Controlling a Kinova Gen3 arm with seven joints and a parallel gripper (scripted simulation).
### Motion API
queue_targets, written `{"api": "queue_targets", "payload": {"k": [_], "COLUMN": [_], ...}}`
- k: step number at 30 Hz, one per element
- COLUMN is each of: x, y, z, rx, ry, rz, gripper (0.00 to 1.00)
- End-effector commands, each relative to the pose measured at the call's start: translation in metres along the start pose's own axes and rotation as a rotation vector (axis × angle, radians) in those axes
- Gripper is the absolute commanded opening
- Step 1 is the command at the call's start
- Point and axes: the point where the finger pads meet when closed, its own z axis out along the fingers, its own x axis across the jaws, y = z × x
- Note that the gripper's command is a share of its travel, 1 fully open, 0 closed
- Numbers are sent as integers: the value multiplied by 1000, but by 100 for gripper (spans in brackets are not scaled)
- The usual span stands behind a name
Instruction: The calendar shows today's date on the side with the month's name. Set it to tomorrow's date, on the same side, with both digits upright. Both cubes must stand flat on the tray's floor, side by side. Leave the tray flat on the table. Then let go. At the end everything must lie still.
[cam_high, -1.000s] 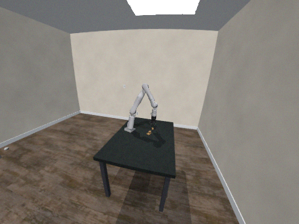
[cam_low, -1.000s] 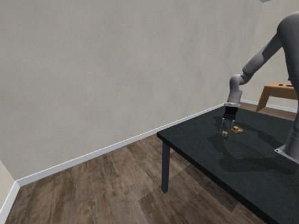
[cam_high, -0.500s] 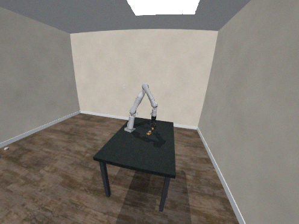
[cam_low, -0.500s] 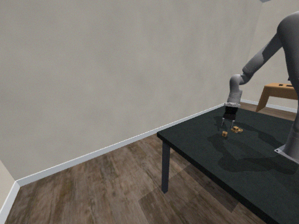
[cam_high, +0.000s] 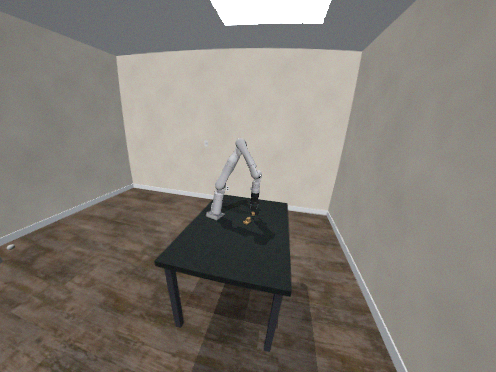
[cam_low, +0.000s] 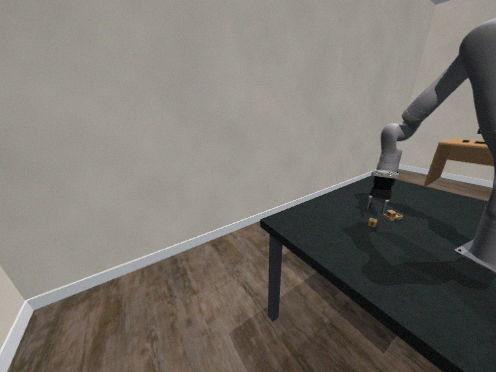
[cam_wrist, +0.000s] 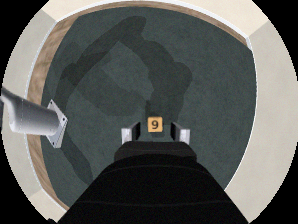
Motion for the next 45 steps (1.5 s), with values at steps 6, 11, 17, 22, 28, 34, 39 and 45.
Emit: {"api": "queue_targets", "payload": {"k": [6,11,17,22,28,34,39,45], "x": [1,2,3,5,7,9,11,14], "y": [-1,-1,-2,-3,-3,-3,-3,-3], "z": [0,0,0,0,1,1,1,1], "rx": [0,-1,-1,-2,-4,-5,-8,-11], "ry": [0,-2,-4,-6,-10,-12,-14,-16], "rz": [50,109,169,262,398,503,649,843], "gripper": [100,100,100,100,100,100,100,100]}}
